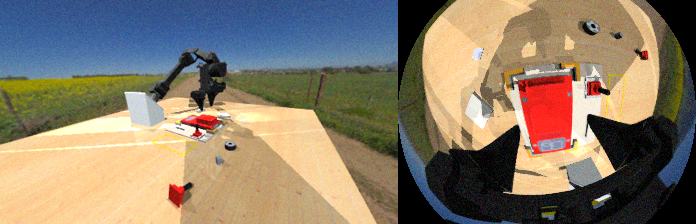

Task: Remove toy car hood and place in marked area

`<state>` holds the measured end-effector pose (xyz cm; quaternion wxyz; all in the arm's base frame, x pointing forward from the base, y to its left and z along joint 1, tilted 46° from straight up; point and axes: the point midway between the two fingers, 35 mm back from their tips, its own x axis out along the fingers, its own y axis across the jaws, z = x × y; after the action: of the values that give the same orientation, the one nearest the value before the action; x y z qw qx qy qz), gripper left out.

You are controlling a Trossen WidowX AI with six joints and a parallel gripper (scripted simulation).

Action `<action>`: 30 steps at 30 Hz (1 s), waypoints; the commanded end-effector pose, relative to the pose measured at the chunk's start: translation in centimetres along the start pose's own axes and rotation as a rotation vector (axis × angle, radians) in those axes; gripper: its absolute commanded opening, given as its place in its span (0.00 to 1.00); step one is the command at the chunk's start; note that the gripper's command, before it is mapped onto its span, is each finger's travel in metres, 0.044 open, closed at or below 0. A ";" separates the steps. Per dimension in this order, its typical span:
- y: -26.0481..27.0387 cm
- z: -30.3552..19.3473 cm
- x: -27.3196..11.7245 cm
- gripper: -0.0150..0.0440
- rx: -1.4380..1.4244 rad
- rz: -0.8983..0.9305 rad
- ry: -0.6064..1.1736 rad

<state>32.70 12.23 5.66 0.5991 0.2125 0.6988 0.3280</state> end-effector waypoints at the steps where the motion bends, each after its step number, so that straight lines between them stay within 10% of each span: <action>1: 0.0 -0.1 0.4 1.00 0.008 0.004 0.002; 30: 0.0 -0.2 2.4 1.00 0.008 0.005 0.002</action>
<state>32.22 13.67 4.24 0.5991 0.2125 0.6988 0.3281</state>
